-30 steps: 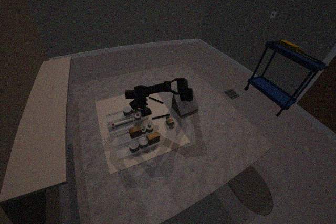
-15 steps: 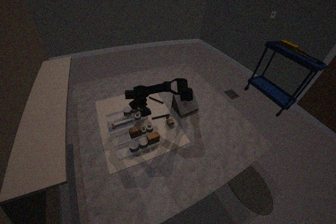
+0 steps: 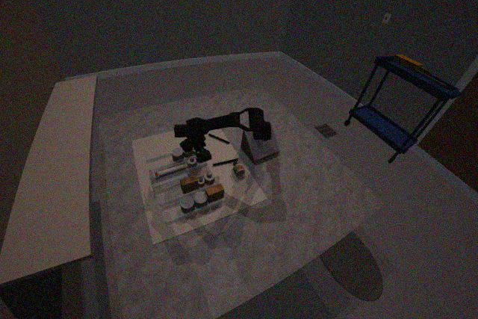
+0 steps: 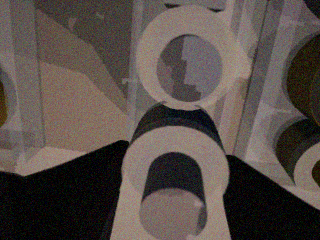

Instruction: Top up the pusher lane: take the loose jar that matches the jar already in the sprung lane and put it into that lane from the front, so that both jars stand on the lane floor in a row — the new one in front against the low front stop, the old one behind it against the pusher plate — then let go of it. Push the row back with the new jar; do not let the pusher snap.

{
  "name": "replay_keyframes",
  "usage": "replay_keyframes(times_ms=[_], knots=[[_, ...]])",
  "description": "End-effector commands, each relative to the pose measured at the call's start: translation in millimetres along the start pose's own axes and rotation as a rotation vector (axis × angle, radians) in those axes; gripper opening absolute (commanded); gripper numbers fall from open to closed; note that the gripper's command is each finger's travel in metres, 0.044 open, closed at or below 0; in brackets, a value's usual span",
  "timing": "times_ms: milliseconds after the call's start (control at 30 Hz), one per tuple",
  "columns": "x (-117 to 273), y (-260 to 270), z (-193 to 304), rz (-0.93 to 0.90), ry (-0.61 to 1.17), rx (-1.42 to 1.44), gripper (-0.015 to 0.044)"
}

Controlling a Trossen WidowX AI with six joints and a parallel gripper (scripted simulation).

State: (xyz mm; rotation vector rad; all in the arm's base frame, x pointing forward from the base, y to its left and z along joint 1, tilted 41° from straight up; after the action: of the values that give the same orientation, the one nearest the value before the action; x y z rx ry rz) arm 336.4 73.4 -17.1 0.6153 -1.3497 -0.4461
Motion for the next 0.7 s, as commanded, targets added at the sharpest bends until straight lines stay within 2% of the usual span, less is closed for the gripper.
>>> replay_keyframes(times_ms=[0, 667], knots=[[1.3, 2.0, -6.6, -0.007, -0.021, 0.01, 0.0], [-6.7, 2.0, -6.7, -0.007, -0.021, 0.01, 0.0]])
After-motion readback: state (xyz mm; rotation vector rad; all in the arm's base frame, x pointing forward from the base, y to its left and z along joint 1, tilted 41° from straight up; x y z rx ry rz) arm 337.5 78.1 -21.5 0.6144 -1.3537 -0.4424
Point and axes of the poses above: the point midway between the two fingers, 35 mm back from their tips, its own x axis back along the fingers, its own y axis across the jaws, z = x × y, the point moved 2 cm from there along x, back along the fingers, and after that the axes turned 7 degrees about -x, right-handed, at the moved point
